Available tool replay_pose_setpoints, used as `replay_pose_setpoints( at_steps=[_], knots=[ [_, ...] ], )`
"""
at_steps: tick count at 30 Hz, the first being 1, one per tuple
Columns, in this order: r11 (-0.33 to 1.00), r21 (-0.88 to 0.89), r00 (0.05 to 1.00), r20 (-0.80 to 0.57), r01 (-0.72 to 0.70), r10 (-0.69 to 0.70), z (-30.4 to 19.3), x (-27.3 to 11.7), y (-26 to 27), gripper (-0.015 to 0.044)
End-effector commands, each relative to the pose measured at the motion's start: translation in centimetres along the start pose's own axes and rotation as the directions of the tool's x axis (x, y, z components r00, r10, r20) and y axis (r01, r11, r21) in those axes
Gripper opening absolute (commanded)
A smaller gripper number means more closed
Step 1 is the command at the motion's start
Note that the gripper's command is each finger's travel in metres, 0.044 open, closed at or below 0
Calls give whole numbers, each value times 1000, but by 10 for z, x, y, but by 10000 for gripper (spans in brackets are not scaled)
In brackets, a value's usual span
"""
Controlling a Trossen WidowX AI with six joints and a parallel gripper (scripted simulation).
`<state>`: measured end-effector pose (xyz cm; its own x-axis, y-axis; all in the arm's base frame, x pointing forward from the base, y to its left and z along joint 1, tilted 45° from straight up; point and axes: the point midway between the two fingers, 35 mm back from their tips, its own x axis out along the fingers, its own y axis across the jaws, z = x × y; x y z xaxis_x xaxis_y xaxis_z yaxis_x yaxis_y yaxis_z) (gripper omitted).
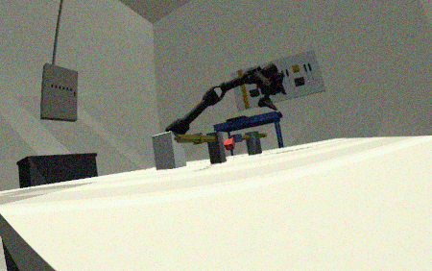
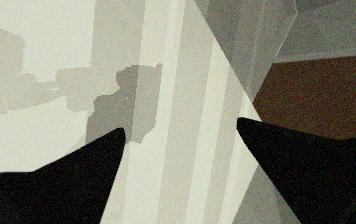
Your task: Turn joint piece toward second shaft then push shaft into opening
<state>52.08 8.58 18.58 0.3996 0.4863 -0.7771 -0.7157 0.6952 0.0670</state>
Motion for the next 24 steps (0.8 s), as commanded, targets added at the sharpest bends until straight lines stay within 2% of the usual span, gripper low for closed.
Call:
replay_pose_setpoints(
  at_steps=[1,12,24],
  knots=[
    [994,101,998,-38,-50,54,-25,-4,11,440],
    [914,370,966,-124,-166,226,-101,-20,54,440],
    [700,669,881,-143,-249,451,-190,-51,131,440]
  ],
)
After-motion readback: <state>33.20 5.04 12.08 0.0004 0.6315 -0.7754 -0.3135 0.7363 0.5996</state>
